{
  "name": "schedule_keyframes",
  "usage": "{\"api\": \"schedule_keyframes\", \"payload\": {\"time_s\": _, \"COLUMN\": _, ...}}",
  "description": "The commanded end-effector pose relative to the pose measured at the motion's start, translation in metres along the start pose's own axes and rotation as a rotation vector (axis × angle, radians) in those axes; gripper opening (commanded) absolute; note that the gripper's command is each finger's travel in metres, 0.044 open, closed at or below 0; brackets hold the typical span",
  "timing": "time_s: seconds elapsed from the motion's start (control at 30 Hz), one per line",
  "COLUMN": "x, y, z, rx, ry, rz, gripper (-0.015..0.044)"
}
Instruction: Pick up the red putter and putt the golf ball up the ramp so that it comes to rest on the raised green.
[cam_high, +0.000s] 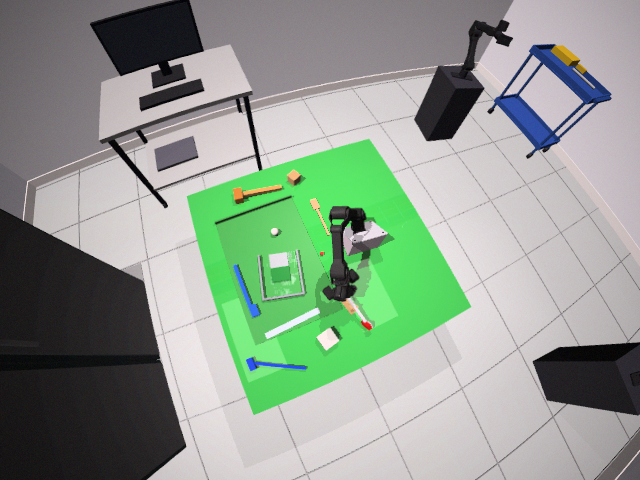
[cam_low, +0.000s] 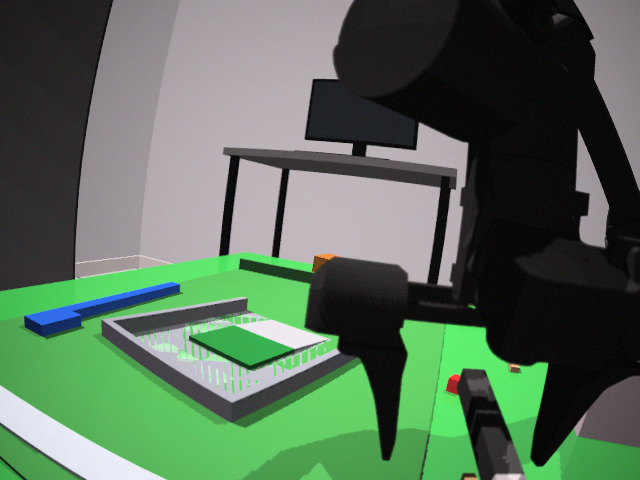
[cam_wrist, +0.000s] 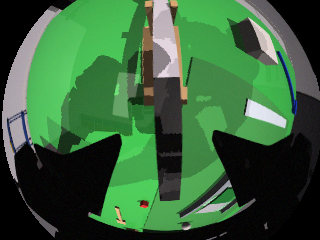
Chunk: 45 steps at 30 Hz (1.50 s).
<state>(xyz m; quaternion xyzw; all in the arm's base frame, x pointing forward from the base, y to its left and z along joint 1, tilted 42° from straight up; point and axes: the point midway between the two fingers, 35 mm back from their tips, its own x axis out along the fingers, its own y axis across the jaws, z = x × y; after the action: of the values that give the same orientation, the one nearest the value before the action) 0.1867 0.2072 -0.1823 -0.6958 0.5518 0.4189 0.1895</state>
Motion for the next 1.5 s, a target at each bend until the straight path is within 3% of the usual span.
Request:
{"api": "schedule_keyframes", "payload": {"time_s": 0.0, "x": 0.000, "y": 0.000, "z": 0.000, "rx": 0.000, "ry": -0.001, "rz": -0.001, "gripper": 0.0361}}
{"api": "schedule_keyframes", "payload": {"time_s": 0.4, "x": 0.000, "y": 0.000, "z": 0.000, "rx": 0.000, "ry": -0.001, "rz": -0.001, "gripper": 0.0046}}
{"api": "schedule_keyframes", "payload": {"time_s": 0.63, "x": -0.001, "y": 0.000, "z": 0.000, "rx": 0.000, "ry": -0.001, "rz": -0.001, "gripper": 0.0000}}
{"api": "schedule_keyframes", "payload": {"time_s": 1.2, "x": -0.096, "y": 0.000, "z": 0.007, "rx": -0.001, "ry": -0.003, "rz": 0.003, "gripper": 0.0000}}
{"api": "schedule_keyframes", "payload": {"time_s": 1.47, "x": -0.098, "y": -0.005, "z": -0.009, "rx": 0.050, "ry": 0.003, "rz": 0.002, "gripper": 0.0000}}
